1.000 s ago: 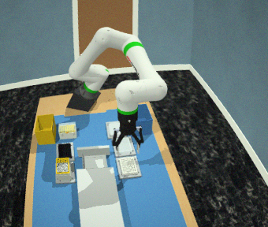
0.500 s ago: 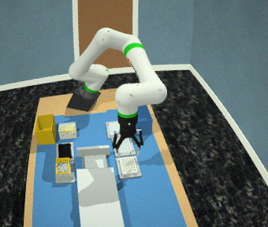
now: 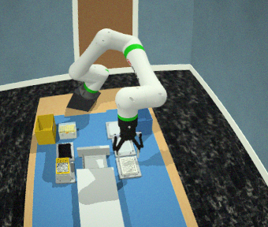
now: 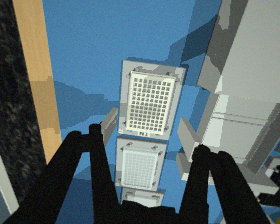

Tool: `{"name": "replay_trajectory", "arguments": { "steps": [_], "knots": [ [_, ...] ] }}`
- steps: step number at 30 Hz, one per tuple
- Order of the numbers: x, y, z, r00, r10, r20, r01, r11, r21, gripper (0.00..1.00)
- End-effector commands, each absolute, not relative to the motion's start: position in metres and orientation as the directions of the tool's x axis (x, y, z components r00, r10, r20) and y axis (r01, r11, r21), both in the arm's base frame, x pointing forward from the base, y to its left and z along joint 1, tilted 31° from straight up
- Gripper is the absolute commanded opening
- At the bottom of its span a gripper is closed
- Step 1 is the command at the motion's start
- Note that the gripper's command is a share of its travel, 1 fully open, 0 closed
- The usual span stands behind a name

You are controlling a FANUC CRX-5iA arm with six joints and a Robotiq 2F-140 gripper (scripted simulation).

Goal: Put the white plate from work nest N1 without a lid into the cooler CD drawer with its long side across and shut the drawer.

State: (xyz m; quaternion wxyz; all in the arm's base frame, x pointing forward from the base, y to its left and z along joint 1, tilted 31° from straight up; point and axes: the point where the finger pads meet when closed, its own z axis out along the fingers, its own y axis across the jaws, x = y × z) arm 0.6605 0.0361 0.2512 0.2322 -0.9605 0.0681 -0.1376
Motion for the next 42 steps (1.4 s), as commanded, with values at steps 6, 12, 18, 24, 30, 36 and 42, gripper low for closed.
{"name": "replay_trajectory", "arguments": {
  "steps": [6, 12, 18, 24, 30, 36, 42],
  "knots": [
    [0.663, 0.040, 0.243, 0.953, -0.195, 0.233, -0.067, -0.883, -0.465, 0.66],
    [0.666, 0.044, 0.236, 0.953, -0.195, 0.233, -0.067, -0.883, -0.465, 0.66],
    [0.667, 0.046, 0.232, 0.953, -0.195, 0.233, -0.067, -0.883, -0.465, 0.66],
    [0.670, 0.049, 0.225, 0.953, -0.195, 0.233, -0.067, -0.883, -0.465, 0.66],
    [0.672, 0.053, 0.218, 0.953, -0.195, 0.233, -0.067, -0.883, -0.465, 0.66],
    [0.674, 0.055, 0.213, 0.953, -0.195, 0.233, -0.067, -0.883, -0.465, 0.66],
    [0.676, 0.058, 0.207, 0.953, -0.195, 0.233, -0.067, -0.883, -0.465, 0.66]
  ]
}}
